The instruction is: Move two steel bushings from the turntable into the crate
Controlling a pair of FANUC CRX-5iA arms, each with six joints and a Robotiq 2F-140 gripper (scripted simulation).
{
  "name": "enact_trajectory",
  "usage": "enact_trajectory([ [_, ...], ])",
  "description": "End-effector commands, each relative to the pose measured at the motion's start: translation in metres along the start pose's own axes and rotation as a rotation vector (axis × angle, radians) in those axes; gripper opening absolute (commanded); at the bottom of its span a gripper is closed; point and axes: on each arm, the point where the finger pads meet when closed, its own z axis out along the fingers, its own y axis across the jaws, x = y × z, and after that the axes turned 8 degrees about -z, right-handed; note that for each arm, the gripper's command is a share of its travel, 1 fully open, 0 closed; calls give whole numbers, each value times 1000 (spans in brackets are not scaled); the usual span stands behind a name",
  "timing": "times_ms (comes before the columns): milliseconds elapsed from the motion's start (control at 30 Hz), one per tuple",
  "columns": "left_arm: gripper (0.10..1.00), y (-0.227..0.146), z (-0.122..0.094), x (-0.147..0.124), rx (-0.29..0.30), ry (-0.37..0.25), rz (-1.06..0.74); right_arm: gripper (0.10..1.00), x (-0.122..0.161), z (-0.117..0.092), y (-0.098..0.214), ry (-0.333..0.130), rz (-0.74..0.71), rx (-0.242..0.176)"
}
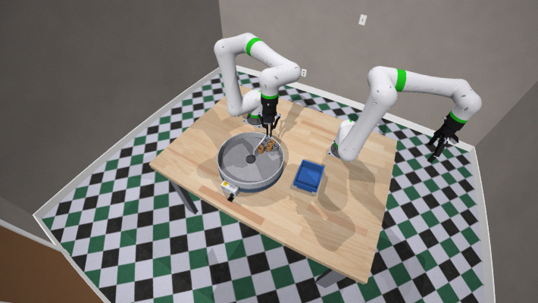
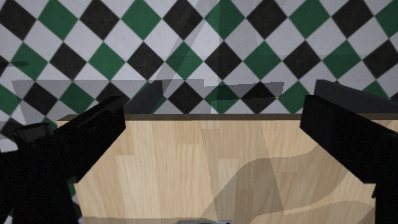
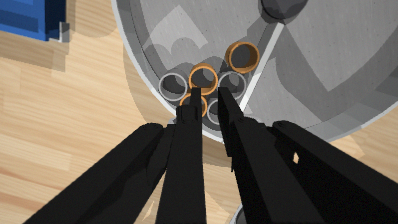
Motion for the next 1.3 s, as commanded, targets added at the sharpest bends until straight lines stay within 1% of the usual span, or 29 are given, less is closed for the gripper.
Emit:
enact_trajectory([
  [0,1000,0,-1,0,0,2,0,187,2,7,-7,8,167,-7],
  [133,1000,0,-1,0,0,2,0,187,4,14,-12,8,303,-6],
  [200,1000,0,-1,0,0,2,0,187,4,14,-12,8,303,-6],
  [300,1000,0,-1,0,0,2,0,187,5,21,-18,9,449,-6],
  [700,1000,0,-1,0,0,2,0,187,10,40,-35,10,849,-4],
  [767,1000,0,-1,0,0,2,0,187,10,40,-35,10,849,-4],
  [900,1000,0,-1,0,0,2,0,187,11,47,-40,10,980,-4],
  [1033,1000,0,-1,0,0,2,0,187,12,51,-44,10,1074,-3],
  [1267,1000,0,-1,0,0,2,0,187,13,55,-47,11,1145,-3],
])
